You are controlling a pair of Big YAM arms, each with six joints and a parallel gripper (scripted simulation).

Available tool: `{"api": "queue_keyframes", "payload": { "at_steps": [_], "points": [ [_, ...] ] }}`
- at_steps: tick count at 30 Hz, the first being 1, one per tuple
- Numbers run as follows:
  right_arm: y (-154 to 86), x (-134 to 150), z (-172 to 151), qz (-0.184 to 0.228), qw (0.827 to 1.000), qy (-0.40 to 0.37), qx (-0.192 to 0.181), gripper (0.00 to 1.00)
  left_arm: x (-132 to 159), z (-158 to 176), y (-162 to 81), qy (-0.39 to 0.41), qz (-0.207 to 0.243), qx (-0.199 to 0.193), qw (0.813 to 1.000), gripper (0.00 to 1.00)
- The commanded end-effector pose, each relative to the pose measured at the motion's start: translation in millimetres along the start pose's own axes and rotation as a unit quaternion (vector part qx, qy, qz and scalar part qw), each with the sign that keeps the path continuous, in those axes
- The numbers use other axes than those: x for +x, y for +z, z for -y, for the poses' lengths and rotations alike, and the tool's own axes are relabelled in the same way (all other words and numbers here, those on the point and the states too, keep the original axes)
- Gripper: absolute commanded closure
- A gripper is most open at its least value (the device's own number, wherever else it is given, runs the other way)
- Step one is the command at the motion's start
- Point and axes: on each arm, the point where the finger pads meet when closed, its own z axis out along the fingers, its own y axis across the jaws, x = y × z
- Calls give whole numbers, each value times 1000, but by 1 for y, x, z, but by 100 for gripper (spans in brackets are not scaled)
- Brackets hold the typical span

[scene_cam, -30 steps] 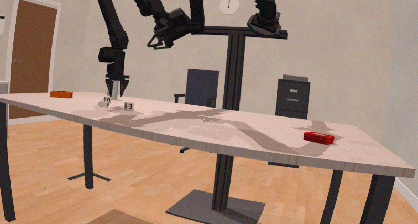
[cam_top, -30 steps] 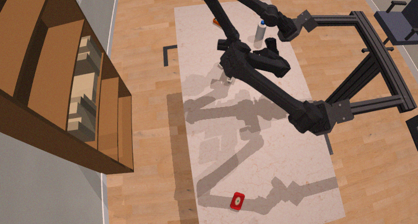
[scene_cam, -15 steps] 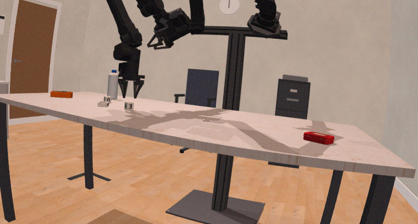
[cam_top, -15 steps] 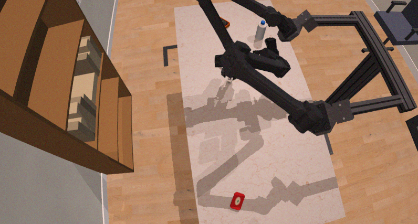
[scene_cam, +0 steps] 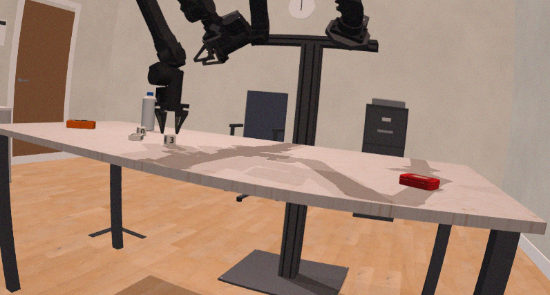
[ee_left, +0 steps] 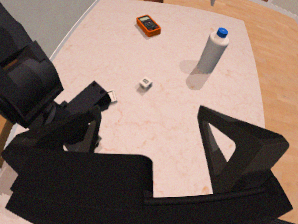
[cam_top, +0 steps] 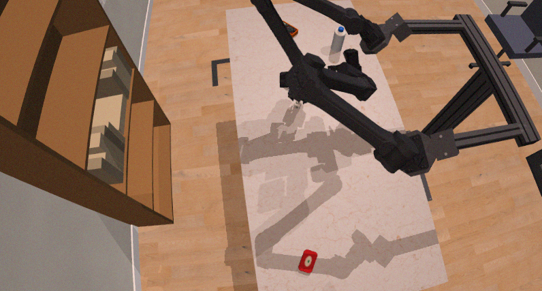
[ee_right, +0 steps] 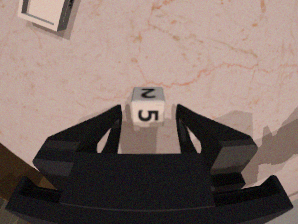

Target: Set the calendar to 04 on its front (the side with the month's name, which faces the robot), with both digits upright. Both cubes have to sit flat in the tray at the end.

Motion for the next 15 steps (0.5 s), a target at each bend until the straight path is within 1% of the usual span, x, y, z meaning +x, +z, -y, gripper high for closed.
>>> {"api": "queue_keyframes", "payload": {
  "at_steps": [1,5,11,13,15],
  "points": [
    [6,5,1,-5,1000,-8,-2,45,-7,-5,1,-4,7,-6,1000,0],
    [13,-2,-1,1,1000,-3,-2,45,-7,-5,1,-4,7,-6,1000,0],
    [22,-2,-1,1,1000,-3,-2,45,-7,-5,1,-4,7,-6,1000,0],
    [19,0,8,-1,1000,-9,4,45,-7,-5,1,-4,7,-6,1000,0],
    [18,0,8,-1,1000,-10,6,45,-7,-5,1,-4,7,-6,1000,0]
  ]
}}
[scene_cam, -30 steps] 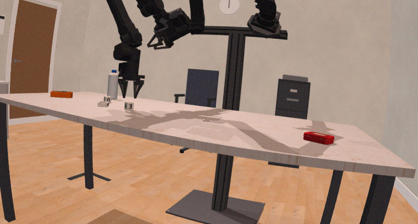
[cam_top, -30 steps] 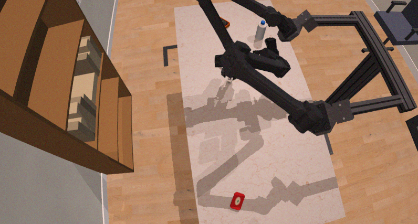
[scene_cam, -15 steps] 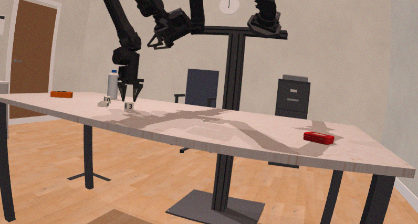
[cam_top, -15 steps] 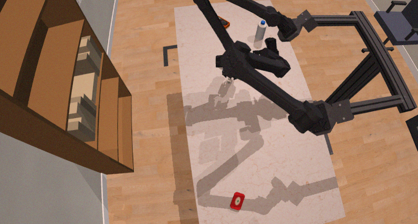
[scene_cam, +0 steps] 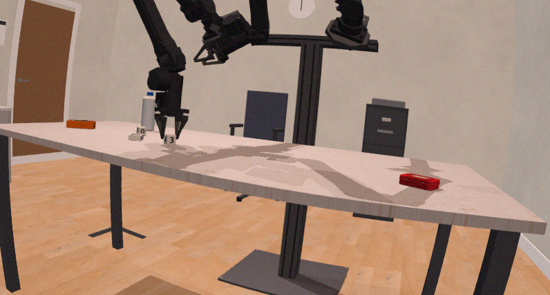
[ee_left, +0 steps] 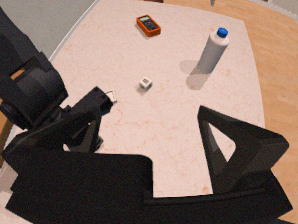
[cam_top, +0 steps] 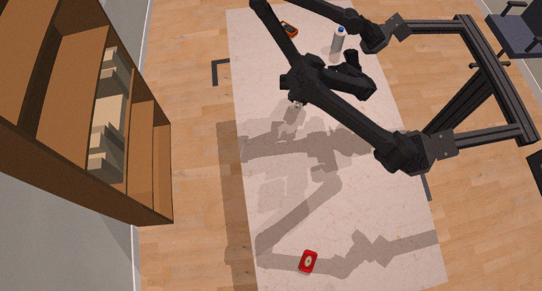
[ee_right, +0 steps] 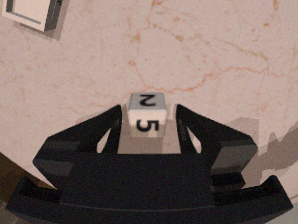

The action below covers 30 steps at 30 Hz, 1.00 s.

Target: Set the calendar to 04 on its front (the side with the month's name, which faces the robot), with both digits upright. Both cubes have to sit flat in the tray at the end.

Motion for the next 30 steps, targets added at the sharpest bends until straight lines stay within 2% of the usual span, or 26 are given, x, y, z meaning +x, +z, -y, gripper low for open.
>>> {"api": "queue_keyframes", "payload": {
  "at_steps": [1,7,8,10,11,13,14,18,19,21,27,29,30],
  "points": [
    [2,-2,8,1,1000,-9,6,45,-7,-5,1,-4,7,-6,1000,0],
    [-1,0,1,-1,1000,-2,0,45,-7,-5,1,-4,7,-6,1000,0],
    [-1,0,1,-1,1000,-2,0,53,-7,-5,1,-4,7,-6,1000,0],
    [-1,0,1,-1,1000,-2,0,53,-7,-5,1,-4,7,-6,1000,0],
    [-1,0,1,-1,1000,-2,0,58,-7,-5,1,-4,7,-6,1000,0],
    [-1,0,1,-1,1000,-2,0,58,-7,-5,1,-4,7,-6,1000,0],
    [-1,0,1,-1,1000,-2,0,62,-7,-5,1,-4,7,-6,1000,0],
    [-1,0,1,-1,1000,-2,0,62,-7,-5,1,-4,7,-6,1000,0],
    [-1,0,1,-1,1000,-2,0,66,-7,-5,1,-4,7,-6,1000,0],
    [-1,0,1,-1,1000,-2,0,66,-7,-5,1,-4,7,-6,1000,0],
    [-1,0,1,-1,1000,-2,0,75,-7,-5,1,-4,7,-6,1000,0],
    [-1,0,1,-1,1000,-2,0,97,-7,-5,1,-4,7,-6,1000,0],
    [-1,0,1,-1,1000,-2,0,100,-7,-5,1,-4,7,-6,1000,0]
  ]
}}
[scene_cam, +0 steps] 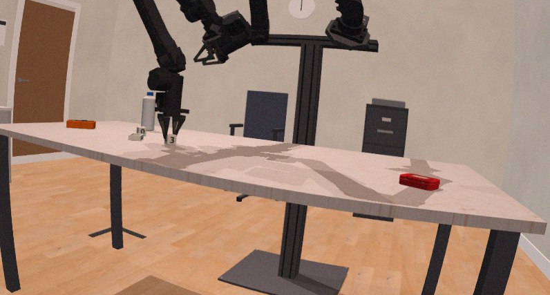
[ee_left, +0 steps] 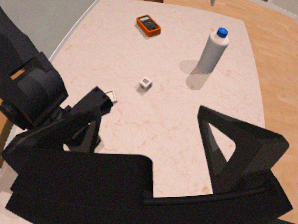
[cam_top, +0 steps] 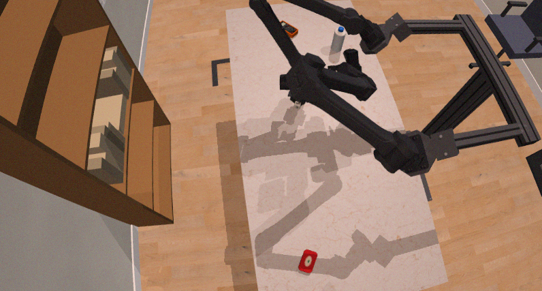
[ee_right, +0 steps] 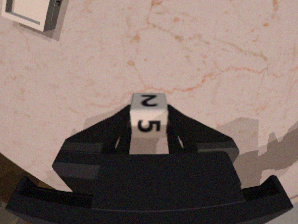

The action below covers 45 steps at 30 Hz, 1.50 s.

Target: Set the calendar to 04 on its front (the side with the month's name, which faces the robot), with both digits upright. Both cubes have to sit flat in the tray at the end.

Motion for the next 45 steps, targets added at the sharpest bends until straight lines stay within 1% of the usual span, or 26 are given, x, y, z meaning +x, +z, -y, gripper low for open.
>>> {"api": "queue_keyframes", "payload": {
  "at_steps": [1,2,3,5,6,15,17,20,22,26,27,30,33,34,35,37,42,45],
  "points": [
    [-2,0,0,-1,1000,-2,0,100,-7,-5,1,-4,7,-6,1000,0],
    [-2,0,0,-1,1000,-2,0,89,-7,-5,1,-4,7,-6,1000,0],
    [-9,1,0,-4,1000,-6,-2,77,-7,-5,1,-4,7,-6,1000,0],
    [-9,1,0,-4,1000,-6,-2,77,-7,-5,1,-4,7,-6,1000,0],
    [-12,4,2,-5,1000,-6,2,74,-7,-5,1,-4,7,-6,1000,0],
    [-66,3,4,-4,1000,-2,2,74,-7,-5,1,-4,7,-6,1000,0],
    [-62,-11,-3,7,1000,-11,0,74,-7,-5,1,-4,7,-6,1000,0],
    [-59,-32,-7,13,999,-32,5,74,-7,-5,1,-4,7,-6,1000,0],
    [-59,-32,-7,13,999,-32,5,74,-7,-5,1,-4,7,-6,1000,0],
    [-60,-74,-34,13,999,-31,1,74,-7,-5,1,-4,7,-6,1000,0],
    [-58,-82,-46,11,1000,-28,-4,74,-7,-5,1,-4,7,-6,1000,0],
    [-56,-105,-63,9,1000,-22,-8,74,-7,-5,1,-4,7,-6,1000,0],
    [-55,-122,-74,7,1000,-16,-9,74,-7,-5,1,-4,7,-6,1000,0],
    [-52,-130,-72,7,1000,-15,-3,74,-7,-5,1,-4,7,-6,1000,0],
    [-51,-134,-77,5,1000,-14,-10,74,-7,-5,1,-4,7,-6,1000,0],
    [-53,-139,-72,3,1000,-11,-8,74,-7,-5,1,-4,7,-6,1000,0],
    [-53,-134,-72,-5,1000,-5,-8,74,-7,-5,1,-4,7,-6,1000,0],
    [-53,-135,-72,-3,999,-43,-9,74,-7,-5,1,-4,7,-6,1000,0]
  ]
}}
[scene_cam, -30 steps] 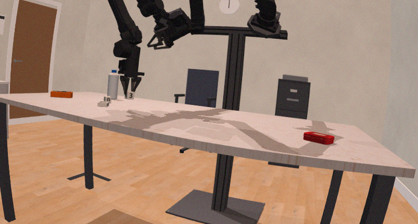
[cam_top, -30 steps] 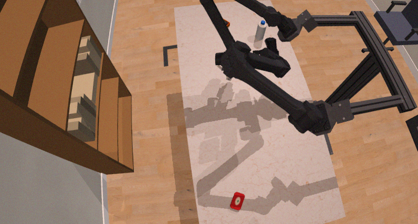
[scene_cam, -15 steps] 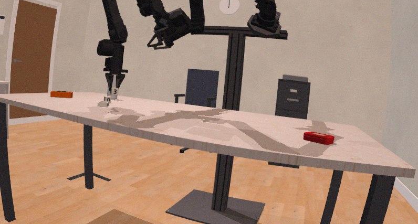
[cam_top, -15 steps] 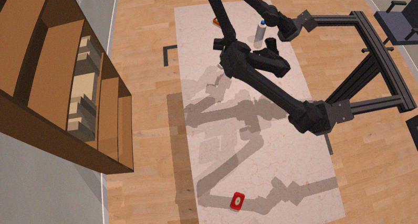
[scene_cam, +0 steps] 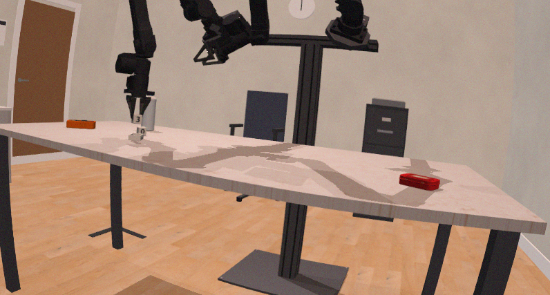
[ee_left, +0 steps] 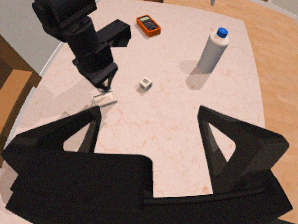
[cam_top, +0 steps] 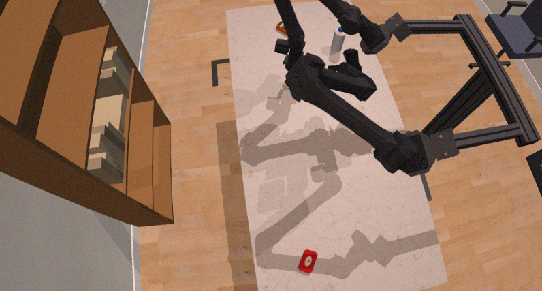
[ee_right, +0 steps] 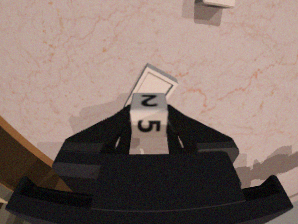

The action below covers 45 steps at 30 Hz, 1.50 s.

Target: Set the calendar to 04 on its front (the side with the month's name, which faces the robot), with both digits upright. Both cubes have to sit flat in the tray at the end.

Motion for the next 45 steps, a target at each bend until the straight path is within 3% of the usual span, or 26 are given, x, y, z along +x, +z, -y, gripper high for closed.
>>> {"api": "queue_keyframes", "payload": {
  "at_steps": [1,9,12,20,26,28,43,45],
  "points": [
    [-1,3,6,-3,998,-58,5,74,-7,-5,1,-4,7,-6,1000,0],
    [-1,3,8,-7,970,-244,10,74,-7,-5,1,-4,7,-6,1000,0],
    [-1,3,8,-8,964,-265,10,74,-7,-5,1,-4,7,-6,1000,0],
    [-1,3,8,-11,902,-431,9,74,-7,-5,1,-4,7,-6,1000,0],
    [-1,3,8,-13,844,-536,9,74,-7,-5,1,-4,7,-6,1000,0],
    [-1,3,8,-13,844,-536,9,74,-7,-5,1,-4,7,-6,1000,0],
    [0,3,5,-13,630,-776,6,74,-7,-5,1,-4,7,-6,1000,0],
    [0,3,5,-13,630,-776,6,74,-7,-5,1,-4,7,-6,1000,0]
  ]
}}
